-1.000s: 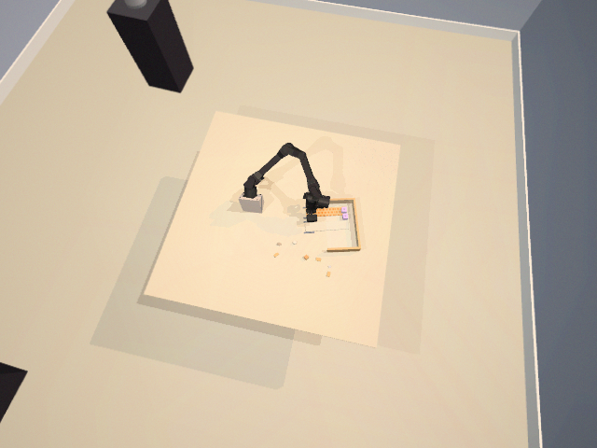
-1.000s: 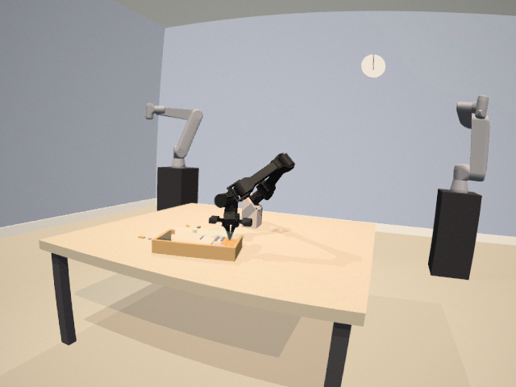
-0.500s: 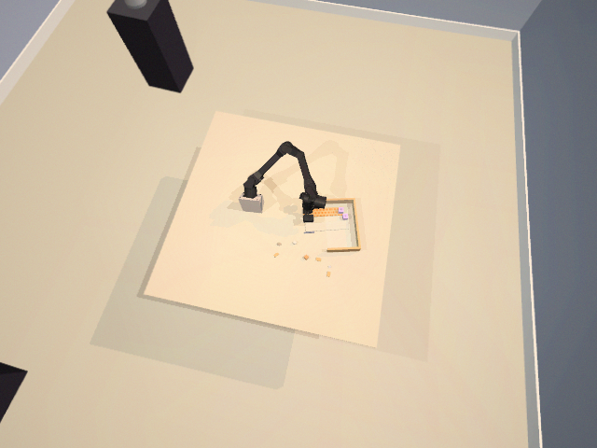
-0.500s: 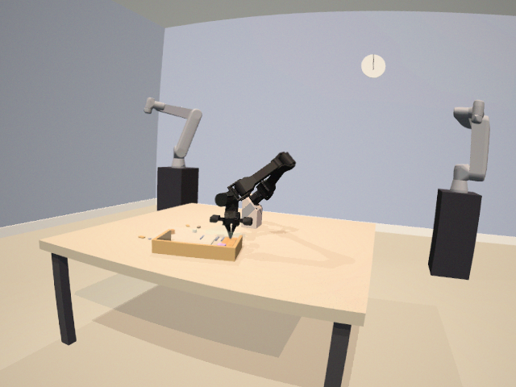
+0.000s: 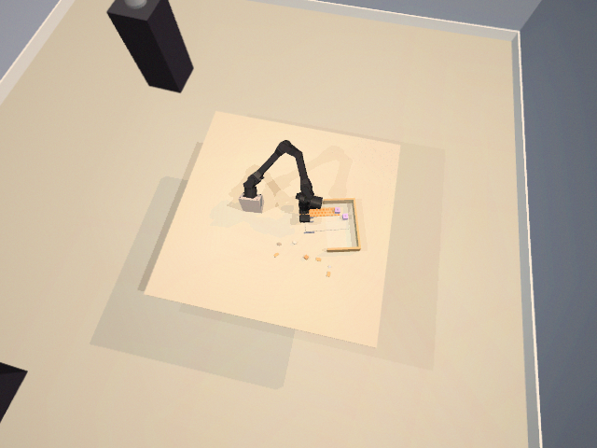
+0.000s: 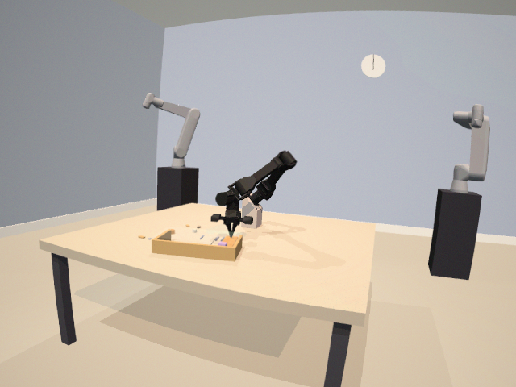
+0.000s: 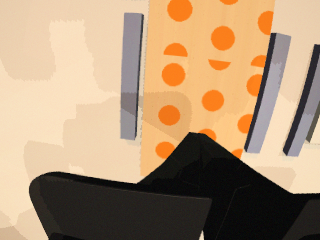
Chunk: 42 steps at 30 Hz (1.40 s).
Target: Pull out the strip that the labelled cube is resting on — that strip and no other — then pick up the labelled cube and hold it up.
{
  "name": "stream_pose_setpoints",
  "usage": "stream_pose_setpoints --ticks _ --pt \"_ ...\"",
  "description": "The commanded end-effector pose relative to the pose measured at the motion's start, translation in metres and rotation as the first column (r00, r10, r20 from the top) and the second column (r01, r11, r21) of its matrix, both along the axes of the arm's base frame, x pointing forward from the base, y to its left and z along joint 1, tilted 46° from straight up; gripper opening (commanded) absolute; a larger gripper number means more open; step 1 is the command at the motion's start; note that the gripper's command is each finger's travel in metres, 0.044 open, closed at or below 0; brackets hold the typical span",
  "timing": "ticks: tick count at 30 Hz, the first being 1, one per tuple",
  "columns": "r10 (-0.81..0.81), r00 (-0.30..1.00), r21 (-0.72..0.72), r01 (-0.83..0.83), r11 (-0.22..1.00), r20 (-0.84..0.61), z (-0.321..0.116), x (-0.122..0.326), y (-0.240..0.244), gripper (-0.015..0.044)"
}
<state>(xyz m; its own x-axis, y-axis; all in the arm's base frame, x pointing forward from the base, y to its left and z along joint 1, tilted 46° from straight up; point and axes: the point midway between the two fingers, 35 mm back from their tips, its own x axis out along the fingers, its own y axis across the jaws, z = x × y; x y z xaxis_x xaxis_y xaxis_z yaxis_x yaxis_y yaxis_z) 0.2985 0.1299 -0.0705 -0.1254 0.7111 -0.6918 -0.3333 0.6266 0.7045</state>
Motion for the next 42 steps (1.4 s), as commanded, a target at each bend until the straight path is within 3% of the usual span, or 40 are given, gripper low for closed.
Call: stream_pose_setpoints --ticks 1,42 --pt "0.007 1.000 -0.003 -0.007 1.000 -0.017 -0.004 -0.013 -0.002 0.0000" --pt "0.007 1.000 -0.004 -0.007 1.000 -0.020 -0.013 -0.071 -0.021 0.0000"
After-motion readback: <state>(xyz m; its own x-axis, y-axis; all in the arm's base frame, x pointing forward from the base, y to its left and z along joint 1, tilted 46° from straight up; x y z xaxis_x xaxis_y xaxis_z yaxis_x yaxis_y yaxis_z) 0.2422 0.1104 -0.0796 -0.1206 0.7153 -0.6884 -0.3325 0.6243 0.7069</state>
